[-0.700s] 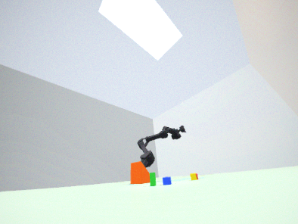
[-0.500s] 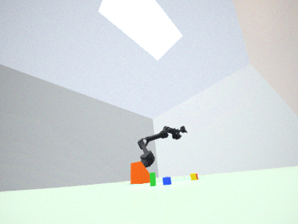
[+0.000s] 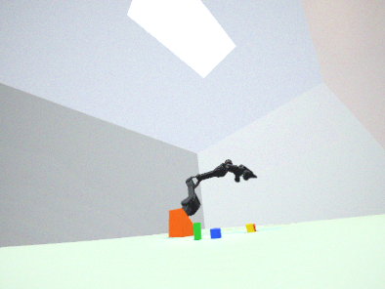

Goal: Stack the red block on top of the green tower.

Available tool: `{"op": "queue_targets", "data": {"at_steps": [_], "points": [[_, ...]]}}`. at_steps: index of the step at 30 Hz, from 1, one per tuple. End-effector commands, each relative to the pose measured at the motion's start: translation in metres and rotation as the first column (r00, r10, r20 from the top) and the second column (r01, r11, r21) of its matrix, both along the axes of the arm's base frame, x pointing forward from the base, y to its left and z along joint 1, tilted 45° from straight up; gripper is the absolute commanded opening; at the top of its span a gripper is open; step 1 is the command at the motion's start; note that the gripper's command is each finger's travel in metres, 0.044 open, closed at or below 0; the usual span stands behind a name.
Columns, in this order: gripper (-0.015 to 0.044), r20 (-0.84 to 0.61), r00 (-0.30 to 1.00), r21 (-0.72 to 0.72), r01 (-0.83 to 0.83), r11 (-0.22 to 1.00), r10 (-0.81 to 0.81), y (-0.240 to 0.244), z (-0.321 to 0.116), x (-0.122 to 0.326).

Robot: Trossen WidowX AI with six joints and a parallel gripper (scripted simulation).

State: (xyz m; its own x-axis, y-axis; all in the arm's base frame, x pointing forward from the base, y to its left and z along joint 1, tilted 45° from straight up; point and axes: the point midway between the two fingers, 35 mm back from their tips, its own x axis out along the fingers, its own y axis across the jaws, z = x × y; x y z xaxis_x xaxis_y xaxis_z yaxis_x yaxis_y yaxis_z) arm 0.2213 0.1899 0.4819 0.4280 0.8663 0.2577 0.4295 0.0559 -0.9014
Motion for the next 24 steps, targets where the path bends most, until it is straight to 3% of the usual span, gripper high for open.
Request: {"op": "queue_targets", "data": {"at_steps": [1, 7, 13, 18, 24], "points": [[0.044, -0.345, 0.939, 0.035, 0.003, 0.999, 0.009, 0.003, -0.038, 0.037], [0.044, -0.724, 0.688, 0.112, 0.054, 0.992, 0.045, 0.002, -0.084, 0.07], [0.044, -0.948, 0.302, 0.159, 0.171, 0.972, 0.102, 0.0, -0.131, 0.092], [0.044, -0.983, -0.059, 0.146, 0.303, 0.942, 0.171, -0.002, -0.17, 0.104], [0.044, -0.847, -0.449, 0.049, 0.47, 0.881, 0.286, -0.008, -0.214, 0.111]]}}
